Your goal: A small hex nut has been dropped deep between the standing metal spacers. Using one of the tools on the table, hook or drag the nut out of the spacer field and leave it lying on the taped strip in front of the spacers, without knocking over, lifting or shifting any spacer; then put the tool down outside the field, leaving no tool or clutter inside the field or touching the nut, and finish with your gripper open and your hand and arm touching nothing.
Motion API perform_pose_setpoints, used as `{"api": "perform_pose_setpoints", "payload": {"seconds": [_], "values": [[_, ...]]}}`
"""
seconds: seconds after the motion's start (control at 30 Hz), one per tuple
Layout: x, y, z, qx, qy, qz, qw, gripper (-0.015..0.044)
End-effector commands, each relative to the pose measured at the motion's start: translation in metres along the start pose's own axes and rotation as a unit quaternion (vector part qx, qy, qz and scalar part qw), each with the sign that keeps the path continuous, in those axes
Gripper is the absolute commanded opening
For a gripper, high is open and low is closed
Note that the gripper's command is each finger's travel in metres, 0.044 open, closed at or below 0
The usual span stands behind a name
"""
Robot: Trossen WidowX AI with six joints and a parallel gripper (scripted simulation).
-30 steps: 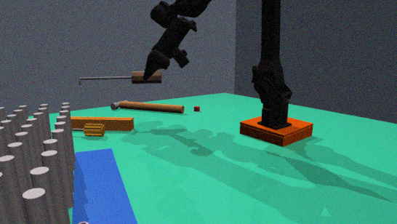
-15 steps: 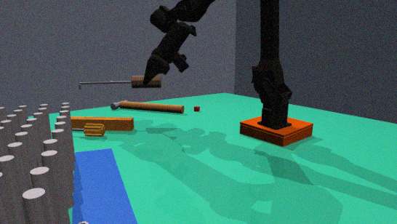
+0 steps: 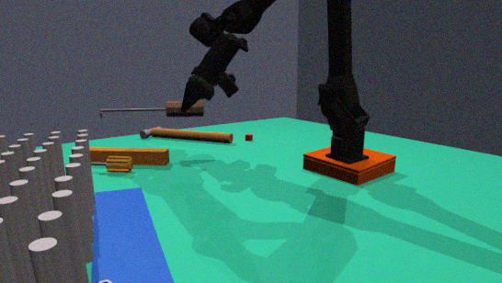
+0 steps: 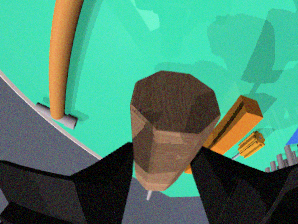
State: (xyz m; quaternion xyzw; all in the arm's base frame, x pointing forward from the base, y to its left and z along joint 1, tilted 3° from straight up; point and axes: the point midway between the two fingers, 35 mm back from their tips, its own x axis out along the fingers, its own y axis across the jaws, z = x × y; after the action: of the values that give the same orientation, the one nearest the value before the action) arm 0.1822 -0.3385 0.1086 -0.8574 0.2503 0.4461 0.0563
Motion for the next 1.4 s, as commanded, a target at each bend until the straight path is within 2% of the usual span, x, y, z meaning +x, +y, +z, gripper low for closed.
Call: {"api": "perform_pose_setpoints", "payload": {"seconds": [0.0, 1.37], "values": [[0.005, -0.002, 0.004, 0.003, -0.002, -0.002, 1.000, 0.0000], [0.033, -0.009, 0.026, 0.003, -0.002, -0.002, 1.000, 0.0000]]}}
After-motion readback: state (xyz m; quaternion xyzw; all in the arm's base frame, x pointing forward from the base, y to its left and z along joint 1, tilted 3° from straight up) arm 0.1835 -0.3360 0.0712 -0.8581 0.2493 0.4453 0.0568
